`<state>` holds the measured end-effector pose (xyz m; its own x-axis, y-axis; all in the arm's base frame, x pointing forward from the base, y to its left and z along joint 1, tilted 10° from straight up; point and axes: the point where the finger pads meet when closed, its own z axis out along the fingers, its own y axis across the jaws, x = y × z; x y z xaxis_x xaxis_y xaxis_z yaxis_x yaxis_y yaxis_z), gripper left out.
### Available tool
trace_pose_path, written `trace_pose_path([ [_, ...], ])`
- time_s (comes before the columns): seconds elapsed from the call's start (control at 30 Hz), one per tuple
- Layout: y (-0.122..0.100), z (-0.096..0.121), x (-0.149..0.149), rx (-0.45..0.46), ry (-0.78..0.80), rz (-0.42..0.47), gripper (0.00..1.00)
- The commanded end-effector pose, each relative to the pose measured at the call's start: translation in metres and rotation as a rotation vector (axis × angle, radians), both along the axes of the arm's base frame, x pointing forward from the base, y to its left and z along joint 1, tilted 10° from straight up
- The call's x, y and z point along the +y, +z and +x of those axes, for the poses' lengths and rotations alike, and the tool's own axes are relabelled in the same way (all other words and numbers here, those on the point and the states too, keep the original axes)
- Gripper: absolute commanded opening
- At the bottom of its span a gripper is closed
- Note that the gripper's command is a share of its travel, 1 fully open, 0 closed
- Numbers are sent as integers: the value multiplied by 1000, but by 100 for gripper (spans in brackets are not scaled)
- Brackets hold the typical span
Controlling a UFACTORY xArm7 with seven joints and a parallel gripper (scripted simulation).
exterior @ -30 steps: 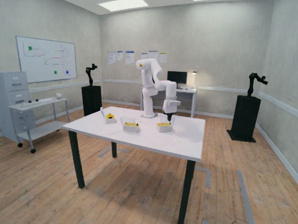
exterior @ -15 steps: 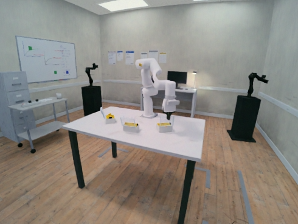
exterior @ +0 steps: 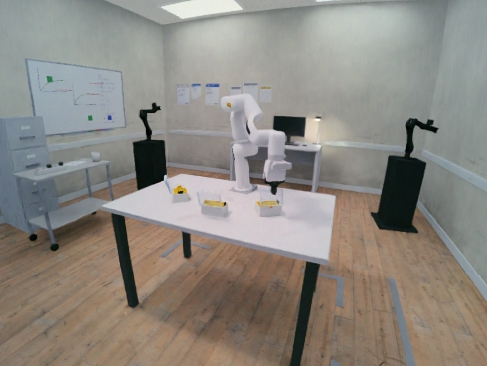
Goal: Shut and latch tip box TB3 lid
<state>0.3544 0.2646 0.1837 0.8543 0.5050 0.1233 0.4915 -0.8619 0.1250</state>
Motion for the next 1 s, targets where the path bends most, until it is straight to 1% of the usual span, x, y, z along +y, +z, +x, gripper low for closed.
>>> trace_pose_path([
  [0.0, 2, -1, 0, -4, 1, 4, 0],
  [0.43, 2, -16, -9, -4, 1, 4, 0],
  [0.97, 2, -16, -9, -4, 1, 4, 0],
])
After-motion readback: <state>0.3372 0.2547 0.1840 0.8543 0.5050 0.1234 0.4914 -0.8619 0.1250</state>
